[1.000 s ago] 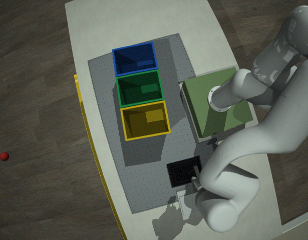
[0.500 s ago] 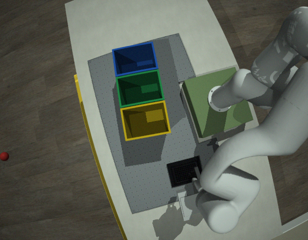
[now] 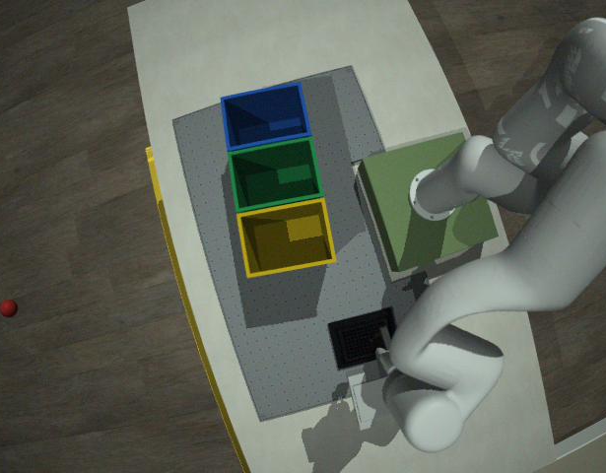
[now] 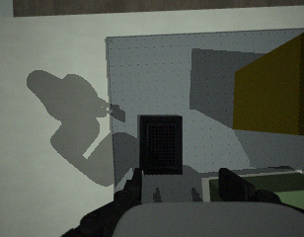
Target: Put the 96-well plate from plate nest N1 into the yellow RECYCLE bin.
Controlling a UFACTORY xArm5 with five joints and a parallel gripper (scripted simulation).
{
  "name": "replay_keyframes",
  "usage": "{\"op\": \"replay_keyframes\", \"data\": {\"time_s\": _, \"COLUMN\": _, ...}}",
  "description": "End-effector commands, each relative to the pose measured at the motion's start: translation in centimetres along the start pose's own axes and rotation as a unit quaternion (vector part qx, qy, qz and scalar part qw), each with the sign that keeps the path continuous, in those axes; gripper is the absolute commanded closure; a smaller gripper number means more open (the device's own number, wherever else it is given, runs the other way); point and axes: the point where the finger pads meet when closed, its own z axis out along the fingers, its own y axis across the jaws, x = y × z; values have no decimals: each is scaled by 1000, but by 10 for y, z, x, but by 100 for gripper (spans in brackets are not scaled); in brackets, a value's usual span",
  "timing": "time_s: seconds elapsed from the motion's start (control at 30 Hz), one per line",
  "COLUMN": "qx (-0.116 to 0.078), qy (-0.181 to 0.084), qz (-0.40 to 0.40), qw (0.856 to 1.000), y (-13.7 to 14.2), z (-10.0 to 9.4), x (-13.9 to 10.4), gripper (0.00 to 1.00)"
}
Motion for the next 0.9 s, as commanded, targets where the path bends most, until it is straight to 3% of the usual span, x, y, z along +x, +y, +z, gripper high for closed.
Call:
{"op": "replay_keyframes", "data": {"time_s": 0.0, "qx": 2, "qy": 1, "qz": 0, "qw": 1000, "y": -1, "z": 8, "x": 1, "gripper": 0}}
{"op": "replay_keyframes", "data": {"time_s": 0.87, "qx": 2, "qy": 1, "qz": 0, "qw": 1000, "y": -2, "z": 45, "x": 0, "gripper": 0}}
